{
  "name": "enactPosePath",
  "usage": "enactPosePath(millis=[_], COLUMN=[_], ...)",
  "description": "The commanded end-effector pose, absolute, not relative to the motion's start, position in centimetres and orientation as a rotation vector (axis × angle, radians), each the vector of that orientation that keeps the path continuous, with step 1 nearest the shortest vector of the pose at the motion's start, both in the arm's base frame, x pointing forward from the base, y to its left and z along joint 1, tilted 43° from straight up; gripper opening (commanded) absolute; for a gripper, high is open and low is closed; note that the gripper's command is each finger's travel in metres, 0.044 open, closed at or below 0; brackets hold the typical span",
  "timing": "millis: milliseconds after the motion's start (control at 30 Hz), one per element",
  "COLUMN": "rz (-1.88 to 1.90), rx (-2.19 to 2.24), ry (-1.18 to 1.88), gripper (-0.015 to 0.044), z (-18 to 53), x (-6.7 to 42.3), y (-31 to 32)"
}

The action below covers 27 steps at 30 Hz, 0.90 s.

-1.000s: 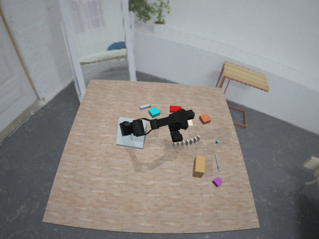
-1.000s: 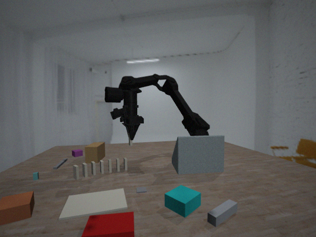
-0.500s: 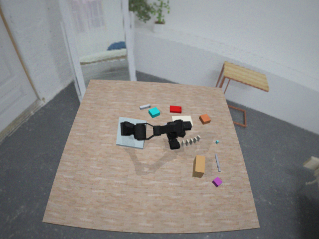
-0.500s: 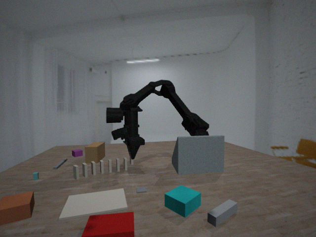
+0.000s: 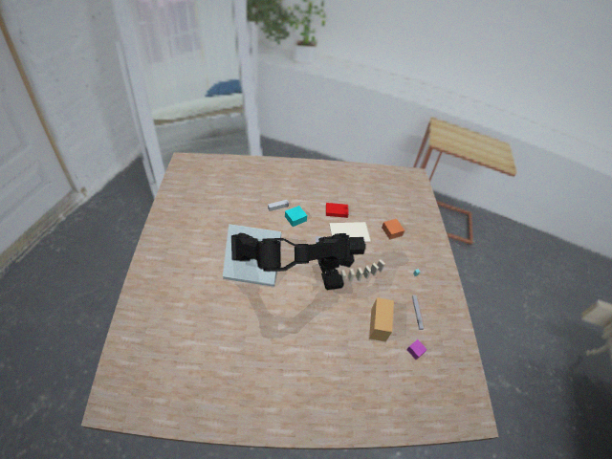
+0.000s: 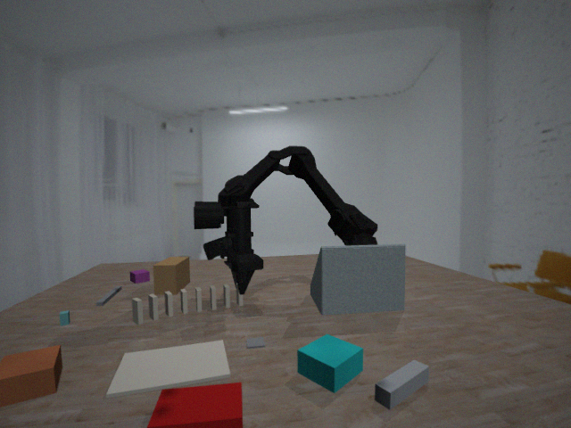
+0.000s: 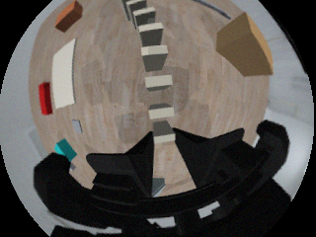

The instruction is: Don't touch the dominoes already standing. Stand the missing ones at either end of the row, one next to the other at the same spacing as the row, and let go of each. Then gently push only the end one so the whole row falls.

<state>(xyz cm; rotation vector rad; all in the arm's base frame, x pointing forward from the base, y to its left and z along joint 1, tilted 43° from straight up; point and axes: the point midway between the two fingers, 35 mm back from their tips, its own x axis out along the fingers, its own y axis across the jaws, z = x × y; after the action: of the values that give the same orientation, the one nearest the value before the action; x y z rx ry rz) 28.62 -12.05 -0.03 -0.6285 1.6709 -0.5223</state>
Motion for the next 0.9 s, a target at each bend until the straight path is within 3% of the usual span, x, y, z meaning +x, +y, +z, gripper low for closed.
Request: enactPosePath(millis=[0,300,433,700,867], rz=[-0.523,-0.523,-0.52,-0.516,-0.517], rx=[-0.634,-0.634,-0.632,-0.624,-0.624], ry=[1.67,1.67,1.669,1.672,1.672], gripper=[0.0212,0.044,0.044,0.044,0.044], z=[0.0,0.0,0.6,9.3,9.6], x=[28.6,28.6,29.0,30.5,30.5], y=[-12.1,-12.1,-11.4,-3.6,-3.3])
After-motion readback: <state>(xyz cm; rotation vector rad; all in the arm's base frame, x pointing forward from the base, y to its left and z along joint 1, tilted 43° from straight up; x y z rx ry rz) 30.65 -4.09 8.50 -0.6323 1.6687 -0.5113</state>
